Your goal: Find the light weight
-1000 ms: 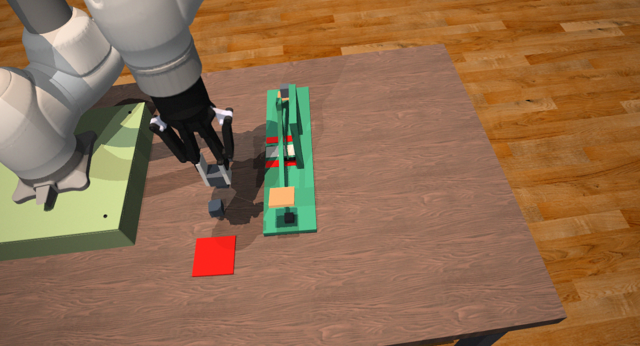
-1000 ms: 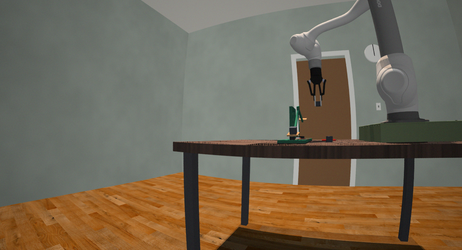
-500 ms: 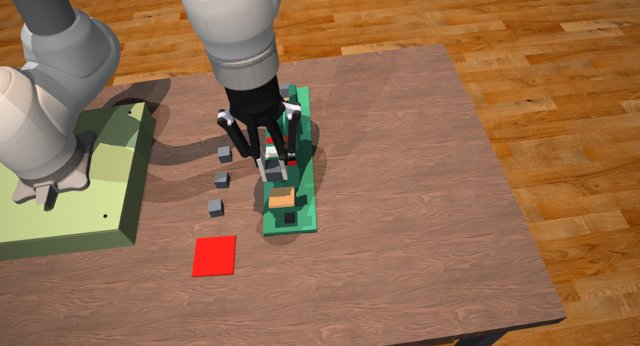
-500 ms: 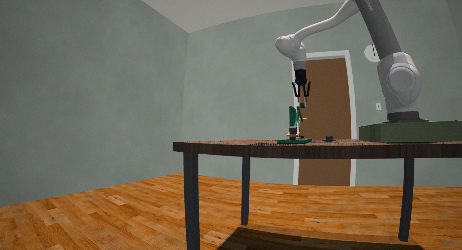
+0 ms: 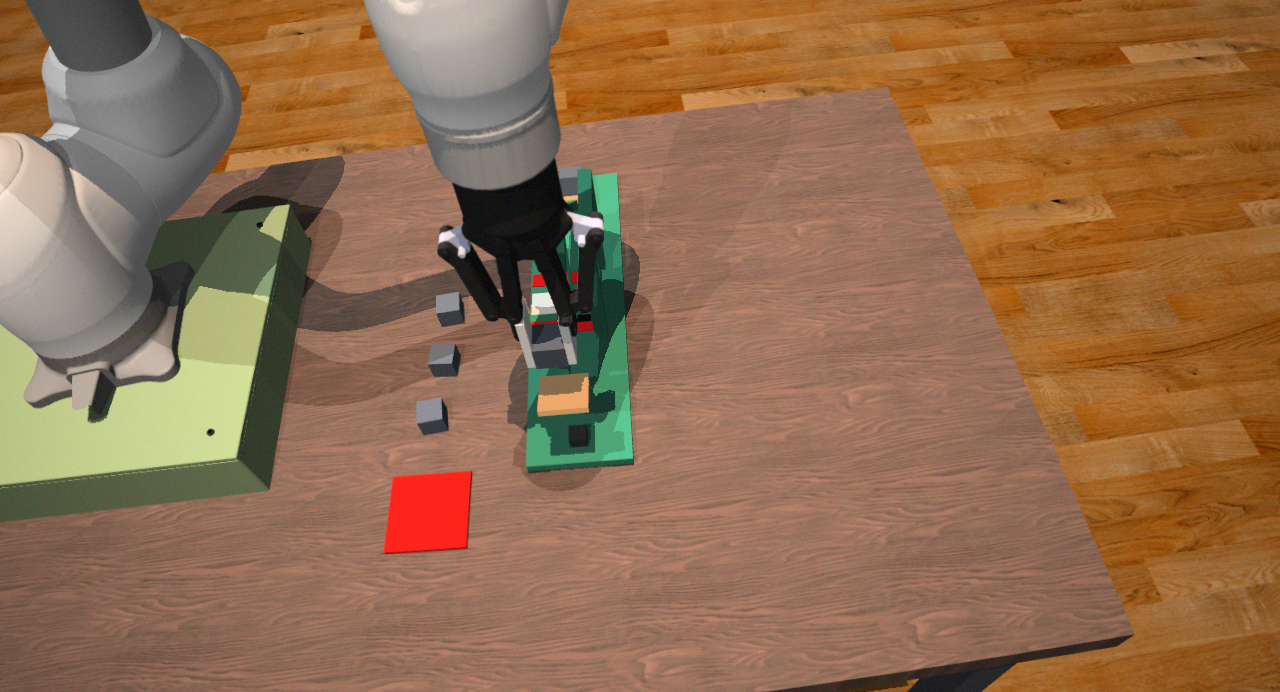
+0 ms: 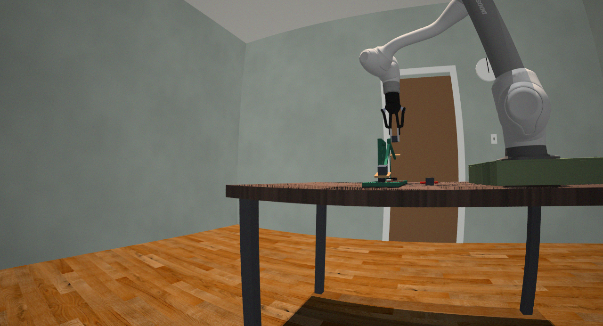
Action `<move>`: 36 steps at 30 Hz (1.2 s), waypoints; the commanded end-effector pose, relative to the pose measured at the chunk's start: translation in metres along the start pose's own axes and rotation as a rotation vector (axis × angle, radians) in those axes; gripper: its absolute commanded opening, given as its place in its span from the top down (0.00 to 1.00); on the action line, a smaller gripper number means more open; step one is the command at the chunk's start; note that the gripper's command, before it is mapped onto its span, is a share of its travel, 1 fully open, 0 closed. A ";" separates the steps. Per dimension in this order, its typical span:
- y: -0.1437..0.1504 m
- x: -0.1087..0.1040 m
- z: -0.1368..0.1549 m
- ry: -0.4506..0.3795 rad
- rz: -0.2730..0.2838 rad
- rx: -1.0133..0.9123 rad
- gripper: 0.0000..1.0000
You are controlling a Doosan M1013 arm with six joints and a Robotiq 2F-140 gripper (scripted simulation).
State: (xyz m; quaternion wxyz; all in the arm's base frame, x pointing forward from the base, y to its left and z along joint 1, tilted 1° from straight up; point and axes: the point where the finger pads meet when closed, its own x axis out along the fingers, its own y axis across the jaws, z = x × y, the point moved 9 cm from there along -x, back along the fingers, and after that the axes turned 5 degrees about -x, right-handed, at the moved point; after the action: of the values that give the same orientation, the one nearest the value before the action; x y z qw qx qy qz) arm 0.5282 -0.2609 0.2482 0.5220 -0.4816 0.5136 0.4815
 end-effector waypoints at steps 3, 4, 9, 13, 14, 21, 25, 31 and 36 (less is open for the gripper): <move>0.000 0.008 0.000 0.000 0.000 0.000 0.76; 0.000 0.011 0.000 0.000 0.000 0.000 0.76; 0.000 0.028 0.000 0.000 0.000 0.000 0.76; -0.001 0.041 0.000 0.000 0.000 0.000 0.76; -0.001 0.043 0.000 0.000 0.000 0.000 0.76; -0.001 0.054 0.000 0.000 0.000 0.000 0.76; -0.001 0.057 0.000 0.000 0.000 0.000 0.76; -0.001 0.057 0.000 0.000 0.000 0.000 0.76; -0.001 0.057 0.000 0.000 0.000 0.000 0.76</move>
State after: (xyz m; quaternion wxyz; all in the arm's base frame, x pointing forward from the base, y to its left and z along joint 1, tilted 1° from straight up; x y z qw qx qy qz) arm 0.5294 -0.2607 0.1912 0.5220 -0.4816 0.5136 0.4814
